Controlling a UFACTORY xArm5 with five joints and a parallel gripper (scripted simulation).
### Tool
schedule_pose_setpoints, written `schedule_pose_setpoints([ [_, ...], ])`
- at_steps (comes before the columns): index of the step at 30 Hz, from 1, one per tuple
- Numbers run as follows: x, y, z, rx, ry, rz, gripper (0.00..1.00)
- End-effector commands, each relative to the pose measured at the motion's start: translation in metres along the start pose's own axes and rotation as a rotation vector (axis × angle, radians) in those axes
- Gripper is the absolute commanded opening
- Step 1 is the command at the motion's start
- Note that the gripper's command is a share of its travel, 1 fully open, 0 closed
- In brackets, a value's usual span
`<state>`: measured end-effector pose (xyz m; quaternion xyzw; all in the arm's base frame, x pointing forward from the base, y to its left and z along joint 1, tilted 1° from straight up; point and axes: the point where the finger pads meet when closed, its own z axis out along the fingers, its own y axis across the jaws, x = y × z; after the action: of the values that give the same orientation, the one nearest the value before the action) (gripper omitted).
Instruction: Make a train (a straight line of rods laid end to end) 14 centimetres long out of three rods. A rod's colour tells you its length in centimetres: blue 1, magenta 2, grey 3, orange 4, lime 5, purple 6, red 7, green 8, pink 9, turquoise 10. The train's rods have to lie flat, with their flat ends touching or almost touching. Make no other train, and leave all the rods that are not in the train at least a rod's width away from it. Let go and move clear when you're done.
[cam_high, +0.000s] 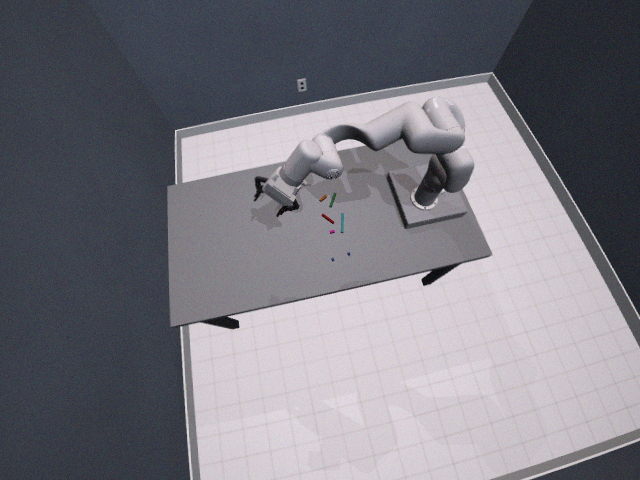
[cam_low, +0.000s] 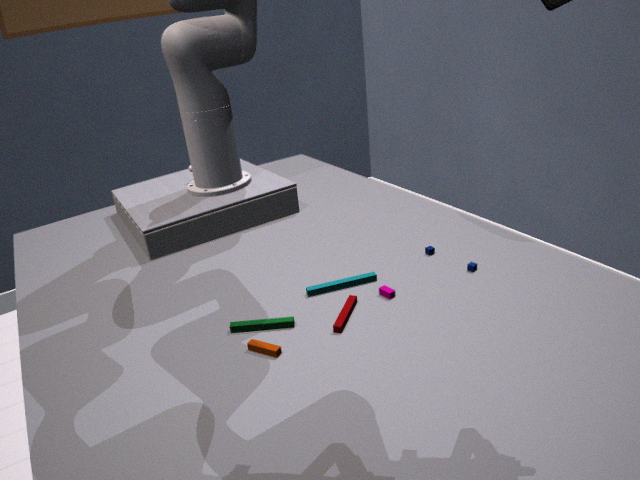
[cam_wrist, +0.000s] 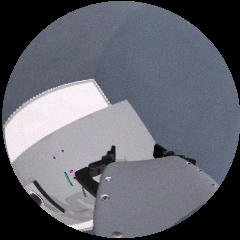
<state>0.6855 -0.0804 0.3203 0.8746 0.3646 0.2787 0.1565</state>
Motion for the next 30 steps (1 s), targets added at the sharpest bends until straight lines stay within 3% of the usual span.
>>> schedule_pose_setpoints([
  [1,0.001,0.002,-0.002,-0.004,0.003,0.0,1.0],
  [19,0.0,0.001,-0.001,-0.002,0.001,0.004,1.0],
  [30,-0.094,-0.057,0.028,0.091,-0.132,0.231,1.0],
])
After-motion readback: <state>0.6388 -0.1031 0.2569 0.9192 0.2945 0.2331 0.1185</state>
